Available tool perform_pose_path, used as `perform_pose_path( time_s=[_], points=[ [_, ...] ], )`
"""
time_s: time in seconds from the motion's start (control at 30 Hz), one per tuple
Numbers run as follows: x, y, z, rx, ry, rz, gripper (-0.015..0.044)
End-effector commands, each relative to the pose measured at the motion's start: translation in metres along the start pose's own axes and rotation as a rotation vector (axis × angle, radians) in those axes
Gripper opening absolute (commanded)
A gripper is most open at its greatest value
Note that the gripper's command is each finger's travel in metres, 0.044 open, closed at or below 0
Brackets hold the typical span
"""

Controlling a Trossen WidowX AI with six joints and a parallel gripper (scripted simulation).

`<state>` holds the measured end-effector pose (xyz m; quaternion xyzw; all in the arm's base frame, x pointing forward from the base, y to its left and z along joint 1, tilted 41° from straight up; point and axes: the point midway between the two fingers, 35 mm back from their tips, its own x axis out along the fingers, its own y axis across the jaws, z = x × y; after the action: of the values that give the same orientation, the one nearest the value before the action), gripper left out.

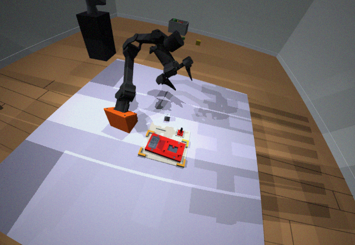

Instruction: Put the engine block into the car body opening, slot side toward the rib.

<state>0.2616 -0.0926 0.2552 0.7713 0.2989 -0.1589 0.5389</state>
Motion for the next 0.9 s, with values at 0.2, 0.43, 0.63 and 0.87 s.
perform_pose_path(
  time_s=[0.2, 0.43, 0.63, 0.87],
  points=[
    [0.054, -0.046, -0.02, 0.06, 0.144, -0.267, 0.044],
    [0.083, -0.085, -0.041, 0.084, 0.229, -0.476, 0.044],
    [0.099, -0.122, -0.058, 0.091, 0.287, -0.665, 0.044],
    [0.103, -0.135, -0.061, 0.091, 0.299, -0.712, 0.044]
  ],
)
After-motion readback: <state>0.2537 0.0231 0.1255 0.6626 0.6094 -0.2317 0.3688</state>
